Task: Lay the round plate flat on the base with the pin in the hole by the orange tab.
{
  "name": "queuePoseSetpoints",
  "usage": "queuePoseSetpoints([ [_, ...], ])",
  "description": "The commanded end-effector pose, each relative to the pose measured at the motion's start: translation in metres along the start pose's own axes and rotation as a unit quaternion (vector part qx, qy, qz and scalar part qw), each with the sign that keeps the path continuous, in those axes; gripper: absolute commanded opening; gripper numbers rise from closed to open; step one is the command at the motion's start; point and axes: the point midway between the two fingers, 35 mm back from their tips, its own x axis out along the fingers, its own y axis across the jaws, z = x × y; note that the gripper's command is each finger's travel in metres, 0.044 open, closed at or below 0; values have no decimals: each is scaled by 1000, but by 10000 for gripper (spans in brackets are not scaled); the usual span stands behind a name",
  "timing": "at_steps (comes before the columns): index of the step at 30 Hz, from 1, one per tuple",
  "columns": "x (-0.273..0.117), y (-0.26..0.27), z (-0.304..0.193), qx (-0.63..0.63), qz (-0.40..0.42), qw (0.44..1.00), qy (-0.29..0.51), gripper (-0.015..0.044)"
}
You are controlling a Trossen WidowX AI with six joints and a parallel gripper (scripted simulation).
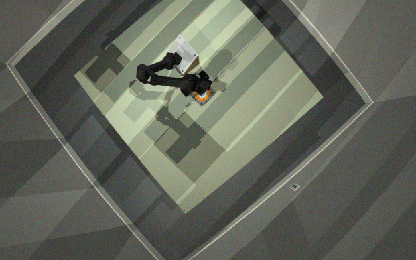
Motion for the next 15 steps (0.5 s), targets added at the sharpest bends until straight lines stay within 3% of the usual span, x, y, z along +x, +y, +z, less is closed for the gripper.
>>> queuePoseSetpoints([
  [1,3,-1,-3,-6,-10,1000,4,0],
  [15,50,-2,-4,-6,-11,1000,4,0],
])
